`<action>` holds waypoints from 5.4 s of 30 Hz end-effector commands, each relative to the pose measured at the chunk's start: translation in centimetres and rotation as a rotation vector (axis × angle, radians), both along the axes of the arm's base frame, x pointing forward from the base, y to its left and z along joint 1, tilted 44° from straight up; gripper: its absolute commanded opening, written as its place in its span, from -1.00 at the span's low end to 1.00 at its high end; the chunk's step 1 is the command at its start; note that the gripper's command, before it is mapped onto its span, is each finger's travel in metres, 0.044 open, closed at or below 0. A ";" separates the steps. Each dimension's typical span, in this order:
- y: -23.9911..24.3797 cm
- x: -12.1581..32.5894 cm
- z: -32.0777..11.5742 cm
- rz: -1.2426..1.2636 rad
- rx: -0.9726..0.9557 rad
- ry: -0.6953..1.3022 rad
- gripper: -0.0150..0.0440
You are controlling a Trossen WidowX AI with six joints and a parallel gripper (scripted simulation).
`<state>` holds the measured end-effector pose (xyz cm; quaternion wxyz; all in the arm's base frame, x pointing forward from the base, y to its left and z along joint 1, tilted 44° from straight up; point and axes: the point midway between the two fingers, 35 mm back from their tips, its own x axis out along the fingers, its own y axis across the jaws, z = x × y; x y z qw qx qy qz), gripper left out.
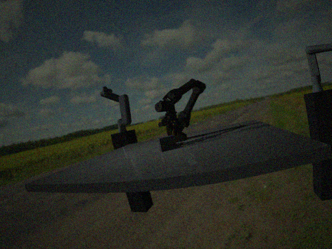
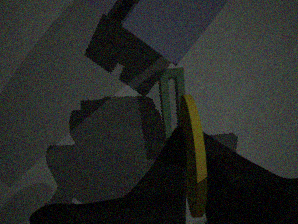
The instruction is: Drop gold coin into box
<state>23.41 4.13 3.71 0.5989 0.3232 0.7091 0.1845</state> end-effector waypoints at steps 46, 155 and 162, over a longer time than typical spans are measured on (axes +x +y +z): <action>-2.9 -0.2 3.5 -0.519 -0.060 0.532 -0.49; -3.2 9.3 -0.5 -0.519 -0.069 0.526 0.05; -3.2 9.3 -0.5 -0.519 -0.069 0.526 0.14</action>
